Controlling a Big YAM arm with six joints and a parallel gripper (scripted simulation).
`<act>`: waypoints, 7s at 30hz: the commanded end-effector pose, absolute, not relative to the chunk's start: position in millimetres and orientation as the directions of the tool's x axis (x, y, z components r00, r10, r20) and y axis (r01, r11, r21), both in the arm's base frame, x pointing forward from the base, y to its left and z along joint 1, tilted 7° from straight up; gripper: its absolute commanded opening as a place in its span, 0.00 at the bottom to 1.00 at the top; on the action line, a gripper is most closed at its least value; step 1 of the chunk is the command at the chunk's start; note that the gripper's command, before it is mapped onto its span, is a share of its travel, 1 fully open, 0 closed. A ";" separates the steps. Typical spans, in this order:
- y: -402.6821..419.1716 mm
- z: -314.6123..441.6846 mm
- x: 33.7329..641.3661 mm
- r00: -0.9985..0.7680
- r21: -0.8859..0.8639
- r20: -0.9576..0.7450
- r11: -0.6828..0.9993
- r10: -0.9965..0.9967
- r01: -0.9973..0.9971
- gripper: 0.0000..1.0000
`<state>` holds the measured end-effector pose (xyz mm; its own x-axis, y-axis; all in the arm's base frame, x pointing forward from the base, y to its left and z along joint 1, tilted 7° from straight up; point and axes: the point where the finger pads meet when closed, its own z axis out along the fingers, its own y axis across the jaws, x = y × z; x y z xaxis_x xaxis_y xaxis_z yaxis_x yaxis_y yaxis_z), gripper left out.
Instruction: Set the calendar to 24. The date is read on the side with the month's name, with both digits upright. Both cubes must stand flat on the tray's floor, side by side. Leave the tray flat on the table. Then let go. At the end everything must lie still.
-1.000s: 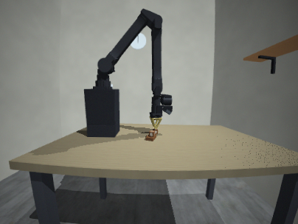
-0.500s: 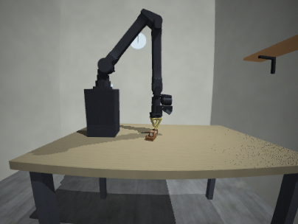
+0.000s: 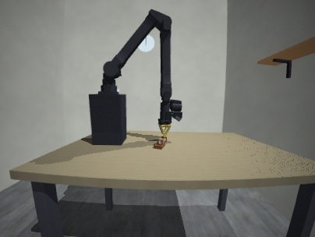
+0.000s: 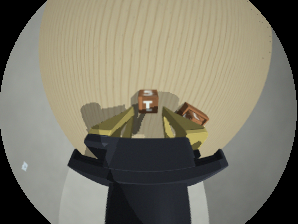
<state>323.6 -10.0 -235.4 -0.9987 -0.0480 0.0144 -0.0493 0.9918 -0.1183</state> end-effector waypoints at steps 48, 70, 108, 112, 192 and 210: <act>-11.8 -232.4 336.4 -0.998 -0.116 -0.002 0.992 -0.058 -0.058 0.44; -11.9 -233.0 335.9 -0.998 -0.116 0.003 0.992 -0.058 -0.058 0.44; -12.1 -232.3 330.5 -0.998 -0.117 -0.008 0.992 -0.058 -0.057 0.44; -12.1 -232.2 329.6 -0.998 -0.116 -0.005 0.992 -0.058 -0.057 0.44; -6.9 -184.7 328.2 -0.961 -0.118 -0.265 0.992 -0.085 -0.055 0.44; -8.0 -193.3 319.4 -0.903 -0.117 -0.419 0.992 -0.099 -0.055 0.44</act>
